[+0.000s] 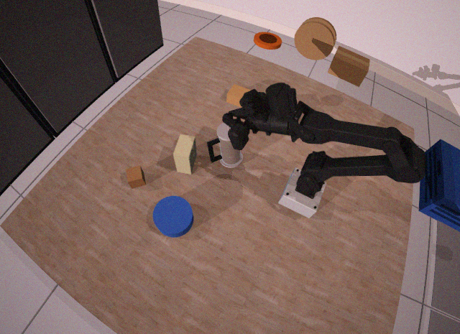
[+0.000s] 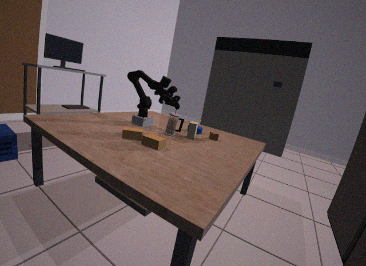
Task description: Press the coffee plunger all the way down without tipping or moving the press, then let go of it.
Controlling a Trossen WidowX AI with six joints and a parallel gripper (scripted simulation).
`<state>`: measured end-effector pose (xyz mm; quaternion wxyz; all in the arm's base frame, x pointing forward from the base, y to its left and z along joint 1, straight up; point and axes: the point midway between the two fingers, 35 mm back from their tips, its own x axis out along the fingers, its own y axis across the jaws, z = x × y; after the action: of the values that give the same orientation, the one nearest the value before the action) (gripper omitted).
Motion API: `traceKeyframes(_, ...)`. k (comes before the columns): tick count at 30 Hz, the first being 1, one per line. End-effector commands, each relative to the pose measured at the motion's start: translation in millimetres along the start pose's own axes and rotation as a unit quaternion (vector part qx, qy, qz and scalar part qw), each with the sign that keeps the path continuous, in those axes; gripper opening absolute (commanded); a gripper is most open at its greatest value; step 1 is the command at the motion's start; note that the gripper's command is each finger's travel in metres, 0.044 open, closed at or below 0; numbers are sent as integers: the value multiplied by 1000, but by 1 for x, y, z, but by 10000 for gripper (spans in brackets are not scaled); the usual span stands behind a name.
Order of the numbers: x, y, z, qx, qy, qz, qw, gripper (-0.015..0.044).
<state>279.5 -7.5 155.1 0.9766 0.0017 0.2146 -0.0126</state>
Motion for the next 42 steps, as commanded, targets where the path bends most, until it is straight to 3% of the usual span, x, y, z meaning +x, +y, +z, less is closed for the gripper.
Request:
traceKeyframes(1, 9, 0, -22, 0, 37, 1, 999, 128)
traceKeyframes(42, 17, -1, -15, 0, 36, 1, 999, 128)
